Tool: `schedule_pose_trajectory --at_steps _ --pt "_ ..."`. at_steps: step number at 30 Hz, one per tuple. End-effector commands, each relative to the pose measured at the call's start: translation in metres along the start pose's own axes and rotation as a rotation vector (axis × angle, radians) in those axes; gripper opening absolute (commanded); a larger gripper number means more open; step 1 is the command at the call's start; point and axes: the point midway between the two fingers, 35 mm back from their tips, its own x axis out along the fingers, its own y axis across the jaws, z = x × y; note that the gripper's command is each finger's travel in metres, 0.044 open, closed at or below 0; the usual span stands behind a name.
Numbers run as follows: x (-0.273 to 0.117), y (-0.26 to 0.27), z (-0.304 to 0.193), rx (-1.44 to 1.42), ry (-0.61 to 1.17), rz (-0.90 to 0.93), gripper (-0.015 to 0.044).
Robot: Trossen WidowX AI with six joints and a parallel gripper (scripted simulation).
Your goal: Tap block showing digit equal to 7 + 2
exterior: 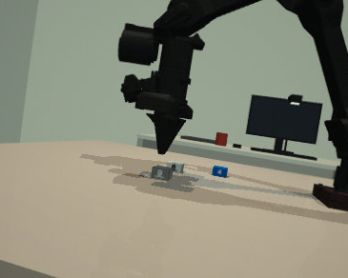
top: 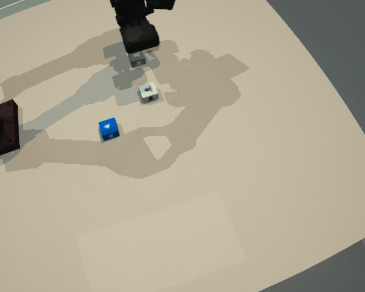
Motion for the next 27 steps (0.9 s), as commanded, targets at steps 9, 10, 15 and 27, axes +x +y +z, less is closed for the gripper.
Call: schedule_pose_trajectory --at_steps 9,10,15,27 --pt "0.02 0.0 -0.001 -0.003 0.006 -0.001 0.002" --pt "0.022 0.0 -0.001 -0.003 0.006 -0.001 0.002" --pt "0.029 0.0 -0.001 -0.003 0.006 -0.001 0.002" --pt "0.007 0.0 -0.001 -0.002 0.003 -0.001 0.002"
